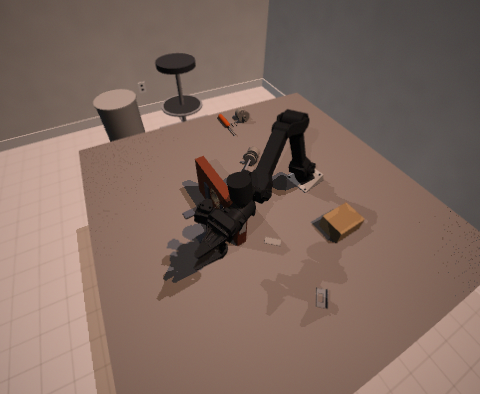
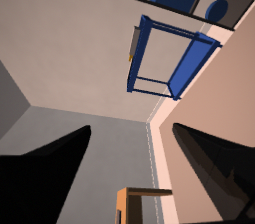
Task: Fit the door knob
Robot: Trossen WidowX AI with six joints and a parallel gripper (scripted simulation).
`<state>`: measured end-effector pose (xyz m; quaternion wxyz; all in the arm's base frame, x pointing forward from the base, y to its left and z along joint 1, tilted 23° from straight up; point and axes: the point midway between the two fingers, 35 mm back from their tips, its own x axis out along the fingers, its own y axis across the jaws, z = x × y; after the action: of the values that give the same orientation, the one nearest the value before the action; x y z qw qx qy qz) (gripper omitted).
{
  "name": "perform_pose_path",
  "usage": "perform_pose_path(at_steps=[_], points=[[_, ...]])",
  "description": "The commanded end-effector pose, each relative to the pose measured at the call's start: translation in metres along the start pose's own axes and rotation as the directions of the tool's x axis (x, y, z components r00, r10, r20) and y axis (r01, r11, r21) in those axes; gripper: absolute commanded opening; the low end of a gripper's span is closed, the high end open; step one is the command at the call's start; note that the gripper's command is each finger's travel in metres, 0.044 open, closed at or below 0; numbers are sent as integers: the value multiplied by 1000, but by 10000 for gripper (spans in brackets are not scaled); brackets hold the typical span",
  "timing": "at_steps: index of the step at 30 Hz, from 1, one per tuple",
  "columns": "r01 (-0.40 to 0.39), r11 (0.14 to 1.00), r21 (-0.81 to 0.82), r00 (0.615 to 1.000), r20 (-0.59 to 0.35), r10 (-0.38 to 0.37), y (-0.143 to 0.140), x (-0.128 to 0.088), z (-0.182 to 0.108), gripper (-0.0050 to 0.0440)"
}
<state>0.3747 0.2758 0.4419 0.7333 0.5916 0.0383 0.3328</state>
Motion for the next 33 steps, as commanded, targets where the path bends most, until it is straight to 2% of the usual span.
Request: perform_pose_path(at_steps=[1, 7, 15, 16, 18, 21, 25, 29, 30, 31, 32, 33], points=[[45, 998, -36, 999, -15, -45, 1, -23, 32, 440], [176, 981, -77, 984, 6, -176, -10, -72, 84, 440], [319, 945, -75, 948, 38, -317, -21, -141, 121, 440], [336, 939, -69, 942, 42, -334, -22, -150, 123, 440], [336, 939, -69, 942, 42, -334, -22, -150, 123, 440], [405, 914, -37, 914, 53, -403, -30, -184, 129, 440], [460, 888, 3, 886, 71, -459, -34, -223, 131, 440], [506, 860, 70, 856, 79, -510, -41, -254, 125, 440], [512, 856, 75, 853, 76, -517, -43, -255, 125, 440], [525, 845, 106, 842, 78, -533, -46, -266, 122, 440], [554, 818, 156, 816, 96, -570, -58, -275, 126, 440], [559, 813, 162, 812, 92, -577, -59, -276, 125, 440]])
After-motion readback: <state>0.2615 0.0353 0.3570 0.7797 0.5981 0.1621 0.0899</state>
